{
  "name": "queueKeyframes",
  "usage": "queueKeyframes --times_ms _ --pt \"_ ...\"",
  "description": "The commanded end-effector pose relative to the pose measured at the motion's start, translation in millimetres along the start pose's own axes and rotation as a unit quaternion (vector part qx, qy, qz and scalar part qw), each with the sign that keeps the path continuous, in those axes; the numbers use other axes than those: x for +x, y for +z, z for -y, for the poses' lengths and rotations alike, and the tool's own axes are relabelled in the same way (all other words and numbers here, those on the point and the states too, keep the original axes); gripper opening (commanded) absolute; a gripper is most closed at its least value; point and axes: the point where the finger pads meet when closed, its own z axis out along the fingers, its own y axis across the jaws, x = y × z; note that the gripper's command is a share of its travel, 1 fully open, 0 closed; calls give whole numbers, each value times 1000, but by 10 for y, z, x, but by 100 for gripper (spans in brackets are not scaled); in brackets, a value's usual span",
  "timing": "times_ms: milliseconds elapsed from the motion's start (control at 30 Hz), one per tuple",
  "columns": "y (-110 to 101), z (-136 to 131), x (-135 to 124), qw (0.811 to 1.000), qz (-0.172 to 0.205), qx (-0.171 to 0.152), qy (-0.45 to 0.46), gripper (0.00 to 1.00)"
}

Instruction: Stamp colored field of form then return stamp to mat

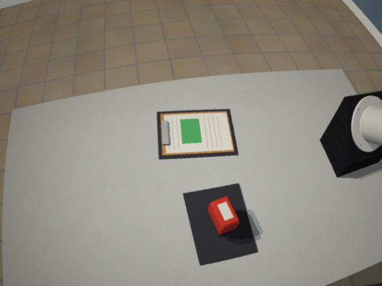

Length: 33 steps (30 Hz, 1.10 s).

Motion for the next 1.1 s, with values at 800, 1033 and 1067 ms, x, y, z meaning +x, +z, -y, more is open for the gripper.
queueKeyframes --times_ms 800,1033,1067 --pt "573 -20 -63 995 -20 -38 -93 100" --pt "1250 23 56 977 -43 -95 -185 100" --pt "1250 23 56 977 -43 -95 -185 100"
